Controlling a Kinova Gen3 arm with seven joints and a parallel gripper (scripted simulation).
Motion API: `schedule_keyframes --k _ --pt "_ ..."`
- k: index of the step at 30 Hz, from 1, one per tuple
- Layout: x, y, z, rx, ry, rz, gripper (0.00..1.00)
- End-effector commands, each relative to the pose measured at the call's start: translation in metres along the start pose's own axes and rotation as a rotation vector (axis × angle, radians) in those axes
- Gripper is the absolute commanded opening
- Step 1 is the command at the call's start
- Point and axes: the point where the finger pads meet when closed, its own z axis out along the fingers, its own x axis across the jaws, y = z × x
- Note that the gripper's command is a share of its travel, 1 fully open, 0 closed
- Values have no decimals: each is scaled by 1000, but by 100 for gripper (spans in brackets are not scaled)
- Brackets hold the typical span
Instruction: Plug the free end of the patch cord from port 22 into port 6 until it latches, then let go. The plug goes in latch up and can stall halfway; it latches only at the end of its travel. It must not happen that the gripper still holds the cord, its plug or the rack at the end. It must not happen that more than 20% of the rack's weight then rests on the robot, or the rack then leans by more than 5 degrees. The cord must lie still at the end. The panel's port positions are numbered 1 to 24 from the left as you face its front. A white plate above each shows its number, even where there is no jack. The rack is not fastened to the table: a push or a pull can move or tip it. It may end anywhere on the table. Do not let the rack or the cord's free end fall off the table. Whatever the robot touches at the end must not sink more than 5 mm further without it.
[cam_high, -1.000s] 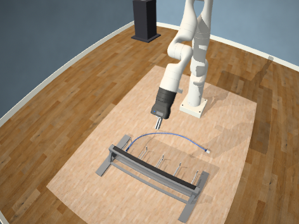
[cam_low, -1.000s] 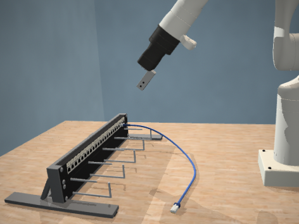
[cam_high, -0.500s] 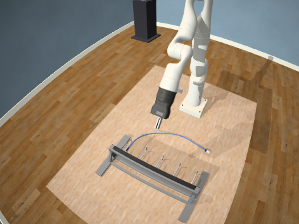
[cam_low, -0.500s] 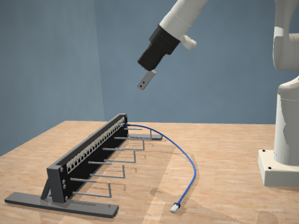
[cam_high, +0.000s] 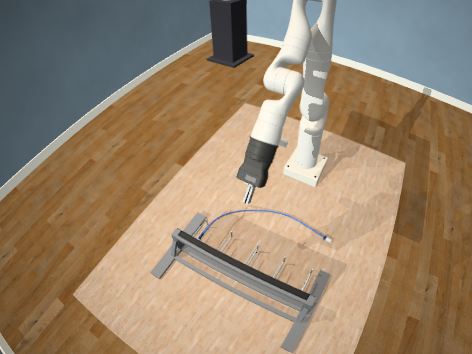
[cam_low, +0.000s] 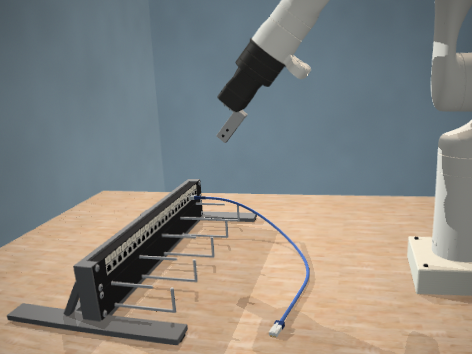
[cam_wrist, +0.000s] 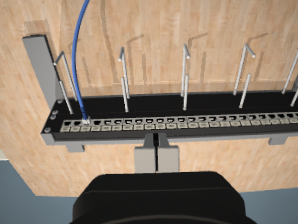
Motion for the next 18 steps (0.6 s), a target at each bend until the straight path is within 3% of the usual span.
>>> schedule_keyframes --k 1,18 --pt "2 1 1 -1 2 -3 0" --pt "2 1 9 -2 3 -3 0"
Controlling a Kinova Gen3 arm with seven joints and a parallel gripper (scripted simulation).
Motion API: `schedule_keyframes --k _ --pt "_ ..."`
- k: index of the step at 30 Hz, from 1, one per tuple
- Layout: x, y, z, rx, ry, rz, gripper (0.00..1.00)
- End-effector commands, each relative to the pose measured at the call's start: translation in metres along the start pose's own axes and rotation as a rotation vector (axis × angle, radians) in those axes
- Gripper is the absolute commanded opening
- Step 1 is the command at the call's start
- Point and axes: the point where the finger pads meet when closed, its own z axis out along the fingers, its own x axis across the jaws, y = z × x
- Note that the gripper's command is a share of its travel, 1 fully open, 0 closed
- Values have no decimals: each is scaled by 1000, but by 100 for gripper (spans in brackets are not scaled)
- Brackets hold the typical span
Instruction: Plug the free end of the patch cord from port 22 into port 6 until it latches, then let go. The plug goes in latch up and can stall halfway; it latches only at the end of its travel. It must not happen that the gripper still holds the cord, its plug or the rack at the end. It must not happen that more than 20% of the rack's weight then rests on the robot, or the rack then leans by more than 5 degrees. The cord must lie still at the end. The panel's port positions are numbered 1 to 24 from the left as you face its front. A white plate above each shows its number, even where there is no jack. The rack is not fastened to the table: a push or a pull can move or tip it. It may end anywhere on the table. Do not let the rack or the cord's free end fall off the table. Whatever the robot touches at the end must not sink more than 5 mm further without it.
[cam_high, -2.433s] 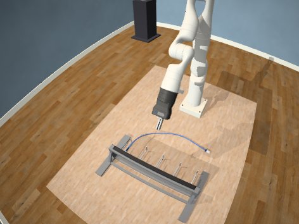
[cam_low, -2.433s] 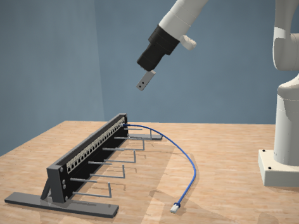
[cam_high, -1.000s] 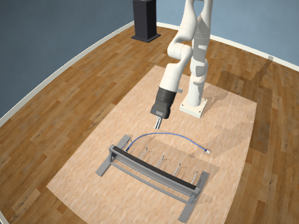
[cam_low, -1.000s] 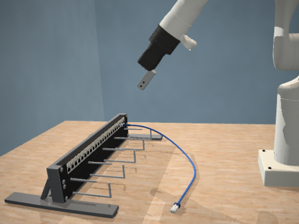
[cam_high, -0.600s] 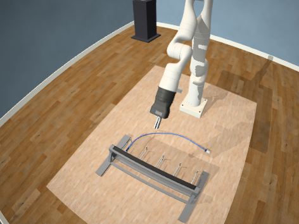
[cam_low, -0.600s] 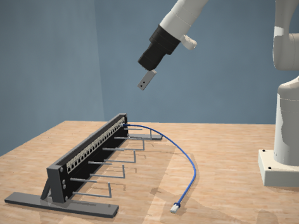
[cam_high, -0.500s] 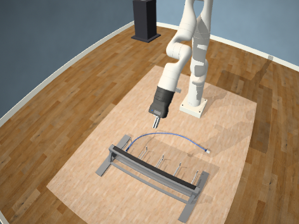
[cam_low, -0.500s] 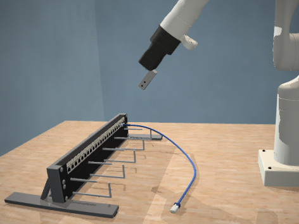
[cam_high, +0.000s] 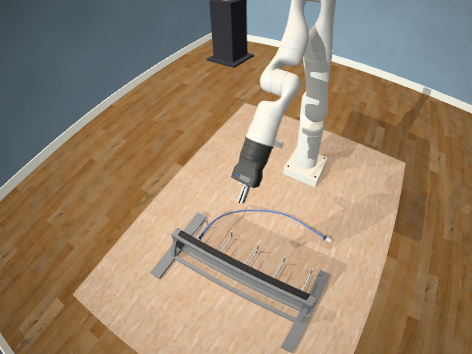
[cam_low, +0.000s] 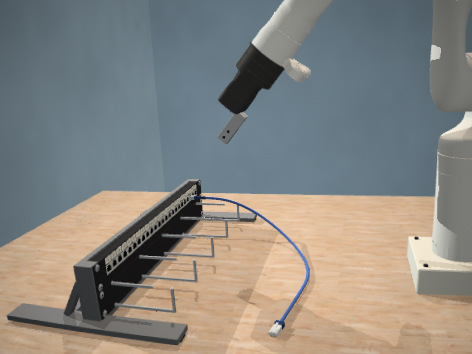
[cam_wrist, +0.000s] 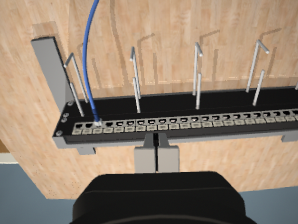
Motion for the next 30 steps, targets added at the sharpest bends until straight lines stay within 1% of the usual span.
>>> schedule_keyframes --k 1,8,12,14,17,28,29,30 --pt "18 1 3 -1 29 -31 0" --pt "18 1 11 0 28 -32 0" --pt "19 1 19 0 28 -31 0" --pt "19 1 19 0 28 -31 0" --pt "19 1 29 0 28 -31 0" --pt "20 1 79 0 28 -32 0" --pt "20 1 83 0 28 -32 0" --pt "20 1 83 0 28 -32 0"
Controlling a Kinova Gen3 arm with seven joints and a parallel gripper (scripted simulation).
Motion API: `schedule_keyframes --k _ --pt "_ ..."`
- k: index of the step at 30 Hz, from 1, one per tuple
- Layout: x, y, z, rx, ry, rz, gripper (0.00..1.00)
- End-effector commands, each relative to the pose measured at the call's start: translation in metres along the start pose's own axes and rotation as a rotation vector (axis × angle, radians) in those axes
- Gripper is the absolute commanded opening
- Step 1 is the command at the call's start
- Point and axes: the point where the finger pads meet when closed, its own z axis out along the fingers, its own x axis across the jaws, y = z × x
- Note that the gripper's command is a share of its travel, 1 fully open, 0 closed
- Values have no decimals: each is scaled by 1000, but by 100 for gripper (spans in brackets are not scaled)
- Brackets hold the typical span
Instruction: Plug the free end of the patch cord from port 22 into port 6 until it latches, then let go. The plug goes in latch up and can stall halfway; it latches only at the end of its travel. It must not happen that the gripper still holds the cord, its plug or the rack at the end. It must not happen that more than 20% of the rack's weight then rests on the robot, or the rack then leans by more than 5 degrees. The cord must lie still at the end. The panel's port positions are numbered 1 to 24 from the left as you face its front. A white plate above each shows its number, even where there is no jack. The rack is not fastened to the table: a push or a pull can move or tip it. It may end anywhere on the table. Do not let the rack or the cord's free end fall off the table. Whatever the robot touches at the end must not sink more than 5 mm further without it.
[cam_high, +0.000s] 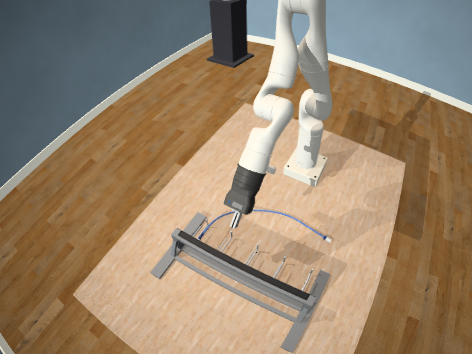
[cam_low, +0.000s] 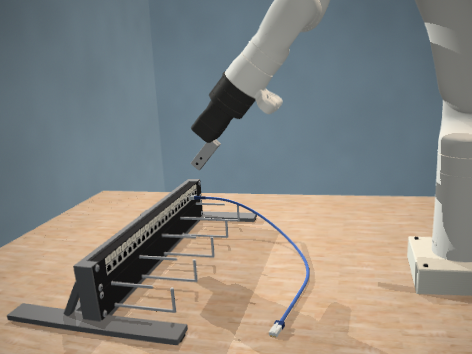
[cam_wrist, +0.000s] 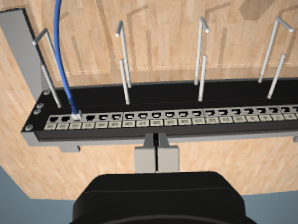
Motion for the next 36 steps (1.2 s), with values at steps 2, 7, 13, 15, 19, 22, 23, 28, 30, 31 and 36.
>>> schedule_keyframes --k 2,7,13,15,19,22,23,28,30,31,36 --pt "11 -9 14 23 20 -11 0" --pt "12 -9 30 23 20 -11 0" --pt "12 -10 45 23 20 -11 0" --pt "12 -10 49 23 20 -11 0" --pt "12 -10 52 24 20 -11 0" --pt "12 -10 55 23 20 -11 0" --pt "12 -10 55 23 20 -11 0" --pt "12 -10 57 24 20 -11 0" --pt "12 -10 57 24 20 -11 0" --pt "12 -10 57 24 20 -11 0" --pt "12 -10 57 24 20 -11 0"
